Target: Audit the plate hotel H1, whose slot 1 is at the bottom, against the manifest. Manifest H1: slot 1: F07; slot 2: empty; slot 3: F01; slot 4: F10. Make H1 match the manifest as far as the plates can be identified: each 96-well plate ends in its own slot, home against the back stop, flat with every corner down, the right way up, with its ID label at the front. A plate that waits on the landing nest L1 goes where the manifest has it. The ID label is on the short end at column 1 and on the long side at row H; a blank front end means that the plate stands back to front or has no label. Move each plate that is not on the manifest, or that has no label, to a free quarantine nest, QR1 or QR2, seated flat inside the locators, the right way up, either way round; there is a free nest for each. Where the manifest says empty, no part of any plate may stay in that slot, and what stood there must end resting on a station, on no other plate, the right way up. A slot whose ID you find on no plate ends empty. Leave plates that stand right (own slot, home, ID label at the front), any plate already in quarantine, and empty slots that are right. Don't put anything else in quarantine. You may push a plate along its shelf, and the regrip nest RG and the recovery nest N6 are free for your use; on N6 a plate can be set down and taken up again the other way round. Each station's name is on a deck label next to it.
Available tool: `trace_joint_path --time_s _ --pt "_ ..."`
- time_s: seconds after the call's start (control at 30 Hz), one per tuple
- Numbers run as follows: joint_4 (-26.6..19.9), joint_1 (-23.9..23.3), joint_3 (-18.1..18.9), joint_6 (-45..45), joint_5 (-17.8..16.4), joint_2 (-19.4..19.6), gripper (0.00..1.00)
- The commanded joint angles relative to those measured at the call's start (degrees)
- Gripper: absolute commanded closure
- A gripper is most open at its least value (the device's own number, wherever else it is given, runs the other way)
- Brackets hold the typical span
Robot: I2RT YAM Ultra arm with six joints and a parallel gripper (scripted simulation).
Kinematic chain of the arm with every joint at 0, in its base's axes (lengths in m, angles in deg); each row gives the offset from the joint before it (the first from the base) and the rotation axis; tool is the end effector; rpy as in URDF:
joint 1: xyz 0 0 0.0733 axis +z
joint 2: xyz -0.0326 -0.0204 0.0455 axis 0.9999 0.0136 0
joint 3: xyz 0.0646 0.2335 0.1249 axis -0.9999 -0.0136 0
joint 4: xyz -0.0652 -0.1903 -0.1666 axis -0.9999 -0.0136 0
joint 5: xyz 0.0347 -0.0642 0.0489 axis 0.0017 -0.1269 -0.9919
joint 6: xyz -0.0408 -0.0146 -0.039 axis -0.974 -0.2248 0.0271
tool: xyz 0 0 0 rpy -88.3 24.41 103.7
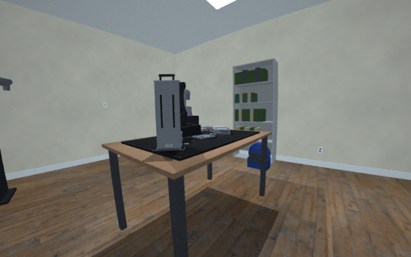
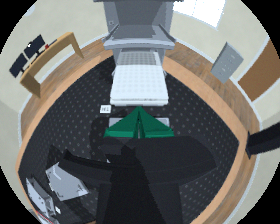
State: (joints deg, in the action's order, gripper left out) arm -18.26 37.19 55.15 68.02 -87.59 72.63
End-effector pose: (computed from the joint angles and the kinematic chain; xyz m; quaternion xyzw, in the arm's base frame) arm 0.1901 -0.2302 0.1089 0.3032 0.8017 -0.1768 0.4838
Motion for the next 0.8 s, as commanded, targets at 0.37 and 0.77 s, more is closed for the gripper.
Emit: trace_joint_path --time_s 0.37,0.77 --pt "-0.25 0.29 2.23 0.28 0.28 0.77 1.0" --pt "-0.77 0.54 3.78 0.4 0.5 1.78 1.0"
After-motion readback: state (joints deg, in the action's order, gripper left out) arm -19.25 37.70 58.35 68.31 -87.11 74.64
